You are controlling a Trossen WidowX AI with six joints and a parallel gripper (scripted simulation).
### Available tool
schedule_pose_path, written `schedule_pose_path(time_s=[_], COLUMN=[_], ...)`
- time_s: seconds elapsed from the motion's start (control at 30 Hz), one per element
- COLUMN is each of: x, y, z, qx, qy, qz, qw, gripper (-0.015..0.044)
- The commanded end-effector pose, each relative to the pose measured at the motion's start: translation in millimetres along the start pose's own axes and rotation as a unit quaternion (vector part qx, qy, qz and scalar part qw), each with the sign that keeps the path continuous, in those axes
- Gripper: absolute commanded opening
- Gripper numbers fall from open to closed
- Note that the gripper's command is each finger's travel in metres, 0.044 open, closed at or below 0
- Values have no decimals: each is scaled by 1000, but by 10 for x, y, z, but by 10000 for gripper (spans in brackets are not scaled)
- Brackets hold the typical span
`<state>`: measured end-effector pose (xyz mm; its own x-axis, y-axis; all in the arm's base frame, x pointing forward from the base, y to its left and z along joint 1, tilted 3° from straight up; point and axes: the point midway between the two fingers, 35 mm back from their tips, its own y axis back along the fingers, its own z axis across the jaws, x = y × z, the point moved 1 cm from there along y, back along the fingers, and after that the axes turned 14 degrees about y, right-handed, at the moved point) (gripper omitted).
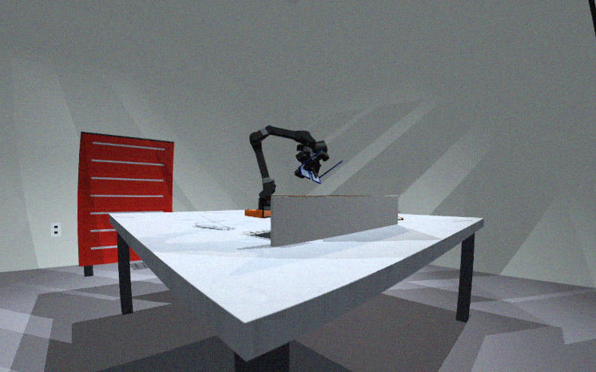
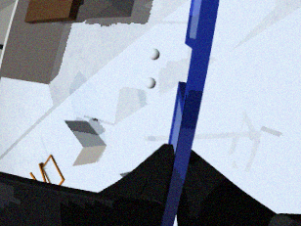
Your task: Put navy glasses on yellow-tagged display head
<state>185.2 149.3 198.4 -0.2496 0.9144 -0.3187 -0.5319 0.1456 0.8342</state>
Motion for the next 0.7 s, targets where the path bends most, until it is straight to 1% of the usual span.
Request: schedule_pose_path(time_s=[0.0,0.3,0.67], x=[29,90,95], y=[98,291,276], z=[-24,-43,-30], qx=[-33,-93,-84], qy=[-58,-160,-144], qz=[-5,11,12], qw=[998,983,986], gripper=[0,0,0])
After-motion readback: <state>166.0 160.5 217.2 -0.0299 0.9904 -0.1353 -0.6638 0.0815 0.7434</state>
